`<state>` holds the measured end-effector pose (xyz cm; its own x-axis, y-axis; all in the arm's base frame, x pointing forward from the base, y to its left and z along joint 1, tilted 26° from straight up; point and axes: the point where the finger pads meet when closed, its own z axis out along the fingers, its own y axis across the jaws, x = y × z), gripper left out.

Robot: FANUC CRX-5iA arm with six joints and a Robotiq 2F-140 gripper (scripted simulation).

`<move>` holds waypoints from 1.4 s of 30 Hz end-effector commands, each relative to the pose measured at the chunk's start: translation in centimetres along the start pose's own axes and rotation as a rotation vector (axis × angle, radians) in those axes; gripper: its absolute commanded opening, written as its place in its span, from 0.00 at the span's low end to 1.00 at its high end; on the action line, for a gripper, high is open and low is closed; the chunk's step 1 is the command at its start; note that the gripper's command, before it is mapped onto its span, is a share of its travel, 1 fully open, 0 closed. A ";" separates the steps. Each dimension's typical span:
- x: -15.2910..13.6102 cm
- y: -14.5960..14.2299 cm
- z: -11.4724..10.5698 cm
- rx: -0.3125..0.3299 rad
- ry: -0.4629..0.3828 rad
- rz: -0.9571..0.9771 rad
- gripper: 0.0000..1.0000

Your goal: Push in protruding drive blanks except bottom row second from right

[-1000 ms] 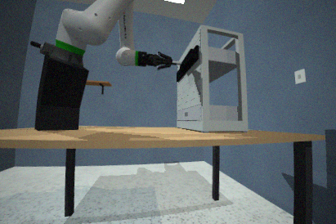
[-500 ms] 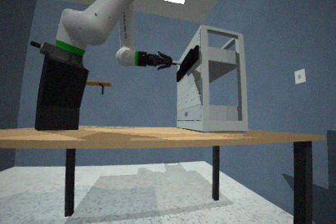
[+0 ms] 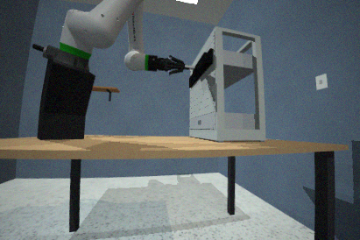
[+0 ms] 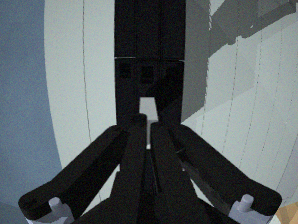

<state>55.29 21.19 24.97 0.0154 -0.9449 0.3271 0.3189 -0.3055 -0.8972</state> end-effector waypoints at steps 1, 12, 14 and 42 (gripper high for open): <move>0.0 0.0 0.3 0.001 -0.001 0.000 0.00; 0.0 0.0 0.9 0.001 -0.001 0.000 0.00; 0.0 0.0 0.9 0.001 -0.001 0.000 0.00; -0.1 0.0 2.7 0.001 -0.001 0.000 0.00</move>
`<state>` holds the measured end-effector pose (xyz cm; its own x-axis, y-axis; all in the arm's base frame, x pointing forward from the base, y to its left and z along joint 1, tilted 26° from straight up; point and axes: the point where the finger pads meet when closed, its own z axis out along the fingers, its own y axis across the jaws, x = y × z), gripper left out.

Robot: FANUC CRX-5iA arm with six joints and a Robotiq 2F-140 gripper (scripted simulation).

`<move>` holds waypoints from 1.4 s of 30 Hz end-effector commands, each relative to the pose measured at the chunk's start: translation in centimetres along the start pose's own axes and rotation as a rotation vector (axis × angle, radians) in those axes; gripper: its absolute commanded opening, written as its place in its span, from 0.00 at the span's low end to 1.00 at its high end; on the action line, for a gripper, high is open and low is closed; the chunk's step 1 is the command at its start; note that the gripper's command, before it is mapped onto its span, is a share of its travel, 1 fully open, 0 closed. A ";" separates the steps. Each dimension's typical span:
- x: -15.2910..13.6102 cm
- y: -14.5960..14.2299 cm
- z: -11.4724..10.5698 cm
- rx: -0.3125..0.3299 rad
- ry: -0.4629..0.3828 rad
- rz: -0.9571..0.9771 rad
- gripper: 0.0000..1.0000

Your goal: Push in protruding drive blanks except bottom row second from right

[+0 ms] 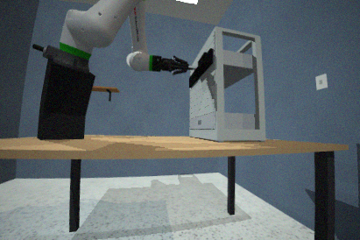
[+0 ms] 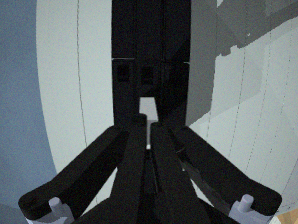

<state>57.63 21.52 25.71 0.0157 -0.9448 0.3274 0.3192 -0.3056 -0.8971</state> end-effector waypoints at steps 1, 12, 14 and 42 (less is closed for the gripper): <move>0.0 0.0 0.2 0.000 0.000 0.000 0.00; 0.0 0.0 0.4 0.000 0.000 0.000 0.00; 0.0 0.0 0.5 0.000 0.000 0.000 0.00; 0.0 0.0 1.0 0.000 0.000 0.000 0.00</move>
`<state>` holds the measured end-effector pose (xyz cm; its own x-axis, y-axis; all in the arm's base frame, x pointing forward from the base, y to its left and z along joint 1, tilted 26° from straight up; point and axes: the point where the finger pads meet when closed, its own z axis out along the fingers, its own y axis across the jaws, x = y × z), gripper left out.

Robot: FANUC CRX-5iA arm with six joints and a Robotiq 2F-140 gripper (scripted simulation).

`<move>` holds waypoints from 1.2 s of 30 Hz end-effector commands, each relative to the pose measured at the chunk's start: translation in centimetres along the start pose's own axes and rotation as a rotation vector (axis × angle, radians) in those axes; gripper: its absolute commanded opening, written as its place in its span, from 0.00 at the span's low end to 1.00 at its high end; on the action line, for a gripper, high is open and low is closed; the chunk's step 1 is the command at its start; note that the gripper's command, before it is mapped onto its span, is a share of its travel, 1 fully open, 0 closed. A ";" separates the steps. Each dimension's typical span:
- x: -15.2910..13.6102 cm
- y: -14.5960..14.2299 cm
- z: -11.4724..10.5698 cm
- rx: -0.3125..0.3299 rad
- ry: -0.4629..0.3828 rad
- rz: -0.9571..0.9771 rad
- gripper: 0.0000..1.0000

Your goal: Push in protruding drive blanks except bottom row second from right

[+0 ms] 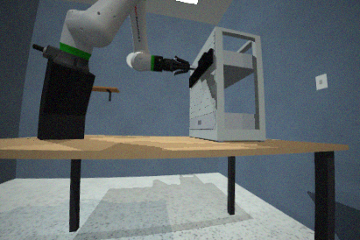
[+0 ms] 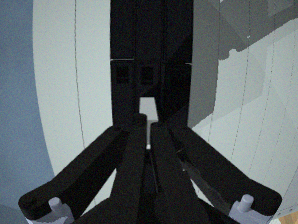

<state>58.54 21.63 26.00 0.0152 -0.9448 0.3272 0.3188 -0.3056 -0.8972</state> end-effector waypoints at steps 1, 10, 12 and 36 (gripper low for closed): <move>0.0 0.0 0.1 0.001 -0.001 0.000 0.00; 0.0 0.0 0.3 0.001 -0.001 0.000 0.00; -0.1 0.0 0.3 0.001 -0.001 0.000 0.00; -0.1 -0.1 0.7 0.001 -0.001 0.000 0.00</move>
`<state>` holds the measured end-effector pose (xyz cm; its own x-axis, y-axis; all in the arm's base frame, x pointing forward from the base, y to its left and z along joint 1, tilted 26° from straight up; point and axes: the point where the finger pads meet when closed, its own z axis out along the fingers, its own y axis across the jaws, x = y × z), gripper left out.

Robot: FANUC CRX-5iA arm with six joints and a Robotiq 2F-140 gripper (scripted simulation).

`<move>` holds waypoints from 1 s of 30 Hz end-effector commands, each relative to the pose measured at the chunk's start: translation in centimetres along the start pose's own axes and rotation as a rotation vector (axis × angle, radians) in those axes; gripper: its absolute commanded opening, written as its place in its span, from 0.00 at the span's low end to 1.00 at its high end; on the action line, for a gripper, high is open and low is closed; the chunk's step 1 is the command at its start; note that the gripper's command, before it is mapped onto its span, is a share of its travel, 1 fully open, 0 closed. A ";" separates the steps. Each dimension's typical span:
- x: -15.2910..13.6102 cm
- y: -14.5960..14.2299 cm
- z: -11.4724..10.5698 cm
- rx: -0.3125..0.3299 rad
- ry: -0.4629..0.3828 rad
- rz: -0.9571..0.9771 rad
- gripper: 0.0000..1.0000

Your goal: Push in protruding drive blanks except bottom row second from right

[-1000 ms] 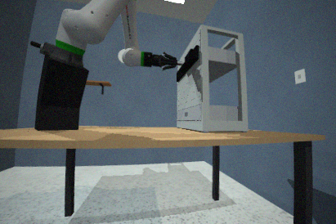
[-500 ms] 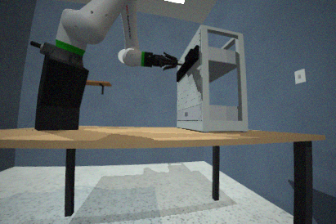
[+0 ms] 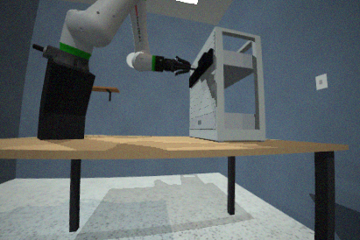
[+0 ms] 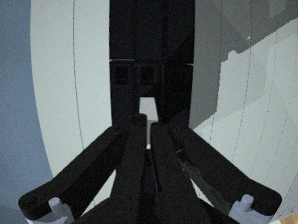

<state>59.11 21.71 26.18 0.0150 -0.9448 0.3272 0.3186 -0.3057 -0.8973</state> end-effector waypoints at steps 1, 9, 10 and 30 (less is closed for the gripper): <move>-0.1 -0.1 0.1 0.001 -0.001 0.000 0.00; -0.1 -0.1 0.3 0.001 -0.001 0.000 0.00; -0.1 -0.1 0.3 0.001 -0.001 0.000 0.00; -0.1 -0.1 0.3 0.001 -0.001 0.000 0.00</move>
<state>59.28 21.73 26.23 0.0147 -0.9448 0.3274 0.3186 -0.3060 -0.8971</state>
